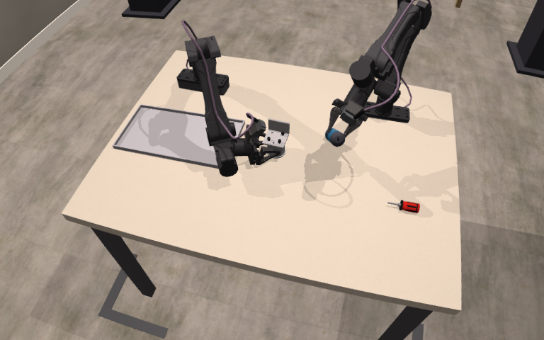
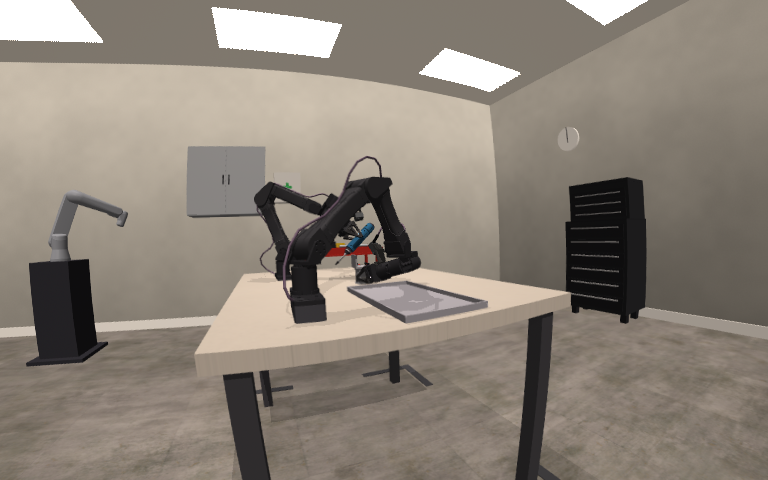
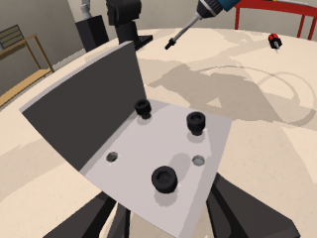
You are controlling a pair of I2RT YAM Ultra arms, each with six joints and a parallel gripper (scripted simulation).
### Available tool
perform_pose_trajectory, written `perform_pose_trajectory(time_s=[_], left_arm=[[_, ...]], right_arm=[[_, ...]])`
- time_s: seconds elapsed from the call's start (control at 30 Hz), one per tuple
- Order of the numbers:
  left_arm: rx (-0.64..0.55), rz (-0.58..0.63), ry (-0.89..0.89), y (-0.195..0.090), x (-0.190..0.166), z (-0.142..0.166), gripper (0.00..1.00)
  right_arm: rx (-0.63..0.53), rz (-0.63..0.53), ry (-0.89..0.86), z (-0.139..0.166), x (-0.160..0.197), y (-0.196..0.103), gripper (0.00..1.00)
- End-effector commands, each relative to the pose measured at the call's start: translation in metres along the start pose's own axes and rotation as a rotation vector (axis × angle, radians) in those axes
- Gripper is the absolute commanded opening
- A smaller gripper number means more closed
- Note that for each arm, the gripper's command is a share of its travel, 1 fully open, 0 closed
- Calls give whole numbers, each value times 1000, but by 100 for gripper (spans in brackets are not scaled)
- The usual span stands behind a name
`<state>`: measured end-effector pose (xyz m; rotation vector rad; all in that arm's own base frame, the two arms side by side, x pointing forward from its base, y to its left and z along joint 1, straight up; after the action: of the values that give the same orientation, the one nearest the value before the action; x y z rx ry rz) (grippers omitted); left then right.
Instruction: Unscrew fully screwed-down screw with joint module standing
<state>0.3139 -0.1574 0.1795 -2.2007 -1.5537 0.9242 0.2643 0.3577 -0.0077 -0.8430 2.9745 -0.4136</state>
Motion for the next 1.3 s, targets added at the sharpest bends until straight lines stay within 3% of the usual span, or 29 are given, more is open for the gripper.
perform_pose_trajectory(time_s=[0.0, 0.27, 0.5, 0.57, 0.83, 1.03, 1.27], left_arm=[[-61, -7, -53, -4, -1, -30, 42], [-3, -87, -155, -3, 25, -28, 42], [-40, -86, -178, -10, 27, -38, 42], [22, -135, -208, -2, 40, -25, 42], [75, -217, -316, -4, 65, -21, 42], [30, -191, -318, -11, 59, -32, 42], [99, -297, -426, -14, 88, -20, 42]], right_arm=[[-30, -10, -26, -12, -4, 2, 59], [-30, -10, -26, -12, -4, 2, 59], [-30, -10, -26, -12, -4, 2, 59], [-30, -10, -26, -12, -4, 2, 59], [-30, -10, -26, -12, -4, 2, 59], [-30, -10, -26, -12, -4, 2, 59], [-30, -10, -26, -12, -4, 2, 59]])
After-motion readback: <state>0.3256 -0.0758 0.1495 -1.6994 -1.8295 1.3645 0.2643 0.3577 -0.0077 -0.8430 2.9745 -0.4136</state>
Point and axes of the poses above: on each arm, the point where the finger pads meet when closed, its own y axis out along the fingers, its own x axis across the jaws, z = x × y, the point moved 2 cm from there along -y, back along the fingers, and after that the axes turned 3 degrees about y, right-handed, at the moved point
